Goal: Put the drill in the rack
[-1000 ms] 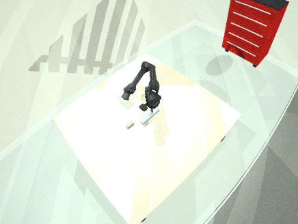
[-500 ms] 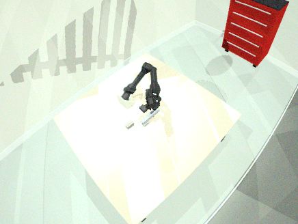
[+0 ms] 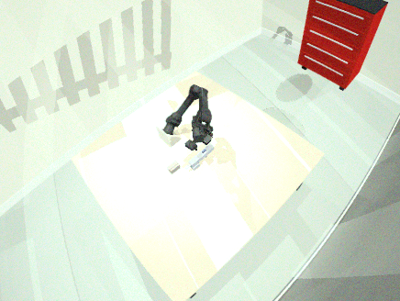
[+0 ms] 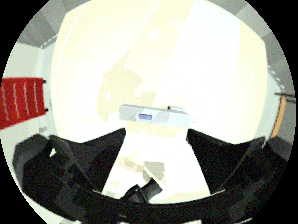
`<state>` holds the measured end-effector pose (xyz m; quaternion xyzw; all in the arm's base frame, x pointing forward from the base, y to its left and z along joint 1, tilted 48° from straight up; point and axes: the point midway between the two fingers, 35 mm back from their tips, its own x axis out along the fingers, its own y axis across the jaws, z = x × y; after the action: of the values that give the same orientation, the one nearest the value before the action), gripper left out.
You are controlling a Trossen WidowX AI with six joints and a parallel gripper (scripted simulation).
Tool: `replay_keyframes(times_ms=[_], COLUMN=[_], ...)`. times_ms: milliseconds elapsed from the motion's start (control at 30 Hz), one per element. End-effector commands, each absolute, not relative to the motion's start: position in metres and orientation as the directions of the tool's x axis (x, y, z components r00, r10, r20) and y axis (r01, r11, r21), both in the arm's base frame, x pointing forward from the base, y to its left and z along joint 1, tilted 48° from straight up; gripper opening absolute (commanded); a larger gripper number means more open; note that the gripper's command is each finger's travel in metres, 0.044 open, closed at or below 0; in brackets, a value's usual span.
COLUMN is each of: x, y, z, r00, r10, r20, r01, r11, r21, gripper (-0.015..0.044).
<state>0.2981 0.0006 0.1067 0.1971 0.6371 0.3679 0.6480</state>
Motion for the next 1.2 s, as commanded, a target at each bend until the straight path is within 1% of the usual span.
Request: replay_keyframes(times_ms=[0, 100, 167, 367, 567, 633, 1167], x=[0.303, 0.304, 0.303, 0.298, 0.291, 0.29, 0.29], y=[-0.009, -0.013, -0.016, -0.019, -0.02, -0.02, -0.02], z=[0.061, 0.029, 0.009, -0.024, -0.056, -0.059, -0.059], r00=[-0.094, -0.1, -0.104, -0.111, -0.118, -0.119, -0.119], r10=[0.725, 0.723, 0.722, 0.72, 0.72, 0.72, 0.72], r20=[-0.683, -0.684, -0.684, -0.685, -0.684, -0.683, -0.683], r01=[-0.56, -0.764, -0.861, -0.966, -0.991, -0.989, -0.989], r11=[0.528, 0.384, 0.279, 0.085, -0.127, -0.148, -0.148], r21=[0.638, 0.518, 0.425, 0.246, 0.038, 0.016, 0.016], gripper=[0.044, 0.044, 0.044, 0.044, 0.044, 0.044, 0.044])
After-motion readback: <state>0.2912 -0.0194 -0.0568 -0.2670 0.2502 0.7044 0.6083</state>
